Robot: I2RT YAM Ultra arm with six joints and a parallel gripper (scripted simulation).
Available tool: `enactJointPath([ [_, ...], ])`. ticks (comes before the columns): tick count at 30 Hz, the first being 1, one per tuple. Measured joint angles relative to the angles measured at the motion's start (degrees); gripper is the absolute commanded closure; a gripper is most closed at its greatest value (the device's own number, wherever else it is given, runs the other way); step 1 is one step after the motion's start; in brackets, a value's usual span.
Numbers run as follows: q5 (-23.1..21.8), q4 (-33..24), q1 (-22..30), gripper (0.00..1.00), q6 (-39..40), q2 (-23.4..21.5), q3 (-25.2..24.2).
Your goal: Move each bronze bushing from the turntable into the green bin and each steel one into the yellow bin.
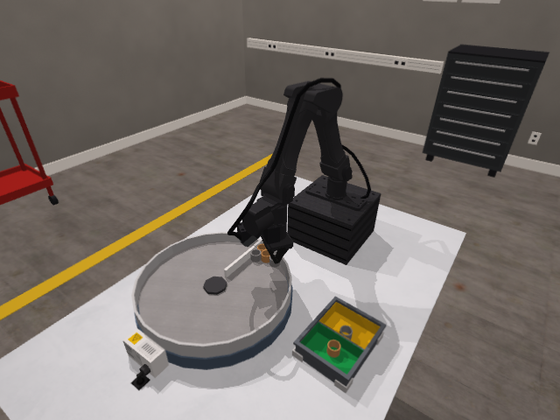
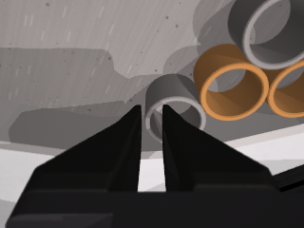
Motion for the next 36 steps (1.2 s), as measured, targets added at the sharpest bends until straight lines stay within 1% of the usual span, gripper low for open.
enactJointPath([
  [27,0.0,0.0,0.0,0.88,0.0,0.0,0.0],
  [28,0.0,0.0,0.0,1.00,0.0,0.0,0.0],
  [36,-0.3,0.1,0.0,1.00,0.0,0.0,0.0],
])
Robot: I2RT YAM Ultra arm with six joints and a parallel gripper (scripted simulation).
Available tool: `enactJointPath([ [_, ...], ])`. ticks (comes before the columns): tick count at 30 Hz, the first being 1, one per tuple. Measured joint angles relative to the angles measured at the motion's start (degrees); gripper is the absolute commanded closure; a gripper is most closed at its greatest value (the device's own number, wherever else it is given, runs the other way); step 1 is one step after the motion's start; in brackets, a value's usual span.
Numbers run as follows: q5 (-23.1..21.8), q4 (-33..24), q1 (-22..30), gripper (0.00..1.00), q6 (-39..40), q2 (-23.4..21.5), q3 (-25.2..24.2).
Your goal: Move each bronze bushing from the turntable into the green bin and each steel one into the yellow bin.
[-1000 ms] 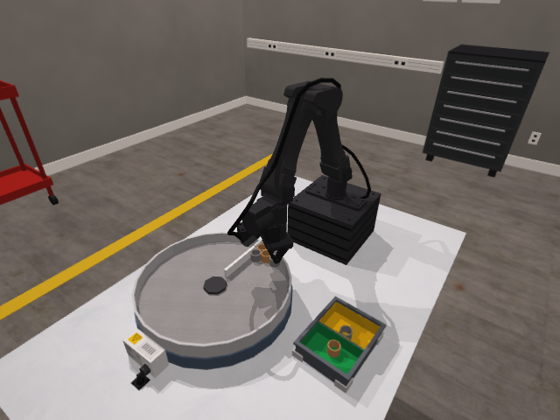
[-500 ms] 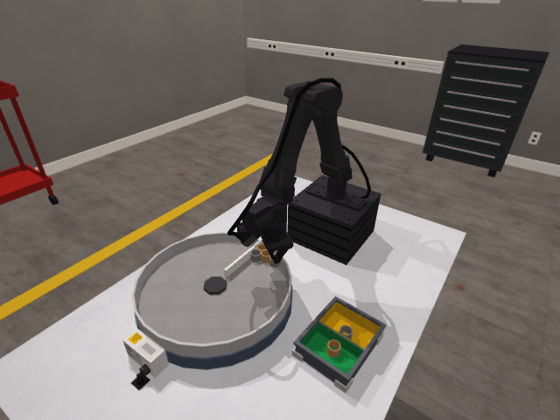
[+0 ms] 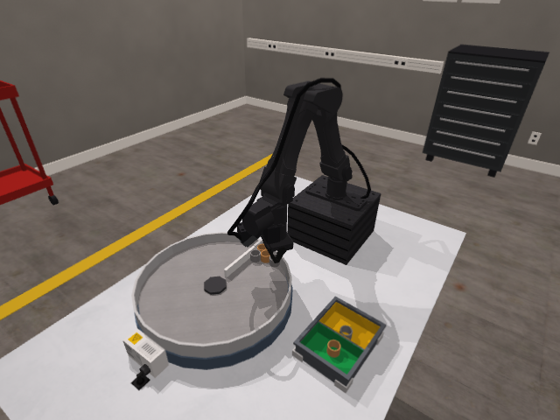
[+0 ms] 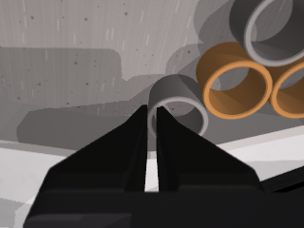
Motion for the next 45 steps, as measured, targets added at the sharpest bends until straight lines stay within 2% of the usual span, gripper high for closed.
enactJointPath([
  [45,0.1,-0.8,0.0,1.00,0.0,-0.9,0.0],
])
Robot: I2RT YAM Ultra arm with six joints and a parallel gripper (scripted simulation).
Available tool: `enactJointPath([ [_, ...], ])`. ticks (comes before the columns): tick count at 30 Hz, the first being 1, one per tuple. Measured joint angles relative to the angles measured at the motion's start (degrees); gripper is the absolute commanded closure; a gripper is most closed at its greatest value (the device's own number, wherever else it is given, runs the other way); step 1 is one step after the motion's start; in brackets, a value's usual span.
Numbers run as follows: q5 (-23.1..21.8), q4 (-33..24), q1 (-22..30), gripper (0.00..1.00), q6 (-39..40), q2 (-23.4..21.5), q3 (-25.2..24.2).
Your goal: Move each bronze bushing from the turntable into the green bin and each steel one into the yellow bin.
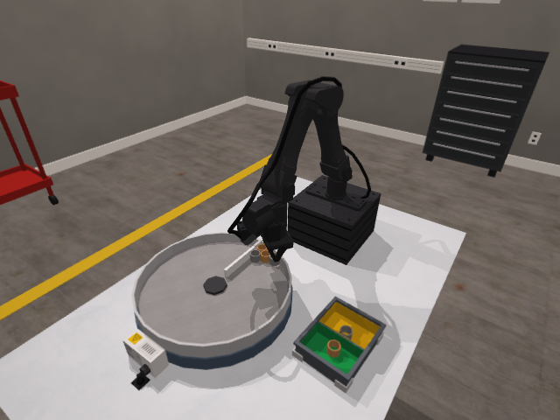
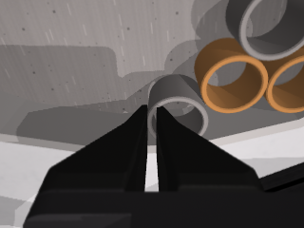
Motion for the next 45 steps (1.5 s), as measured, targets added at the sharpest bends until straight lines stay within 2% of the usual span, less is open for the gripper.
enactJointPath([
  [14,0.0,-10.7,0.0,1.00,0.0,-8.3,4.3],
  [24,0.0,-13.1,0.0,1.00,0.0,-8.4,4.4],
  [45,0.0,-13.2,0.0,1.00,0.0,-8.4,4.4],
])
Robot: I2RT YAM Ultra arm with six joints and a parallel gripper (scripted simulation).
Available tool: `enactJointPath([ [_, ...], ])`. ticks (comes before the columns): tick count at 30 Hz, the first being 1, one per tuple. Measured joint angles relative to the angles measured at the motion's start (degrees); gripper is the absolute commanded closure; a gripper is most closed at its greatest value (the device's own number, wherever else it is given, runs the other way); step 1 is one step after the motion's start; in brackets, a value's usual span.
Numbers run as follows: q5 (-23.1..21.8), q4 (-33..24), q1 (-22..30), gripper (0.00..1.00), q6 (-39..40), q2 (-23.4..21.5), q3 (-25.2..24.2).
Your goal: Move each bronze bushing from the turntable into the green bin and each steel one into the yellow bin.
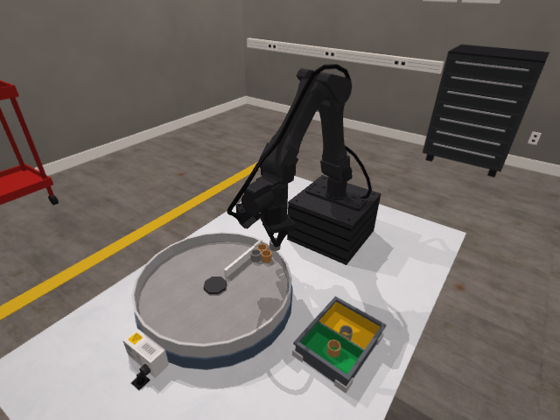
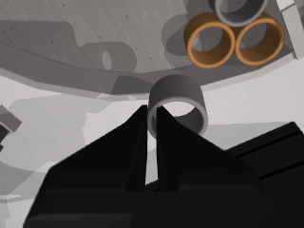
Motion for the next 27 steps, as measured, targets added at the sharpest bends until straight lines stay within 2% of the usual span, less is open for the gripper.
enactJointPath([
  [15,0.0,0.0,0.3,1.00,0.5,0.0,0.0],
  [27,0.0,-0.2,4.5,1.00,6.4,0.7,0.4],
])
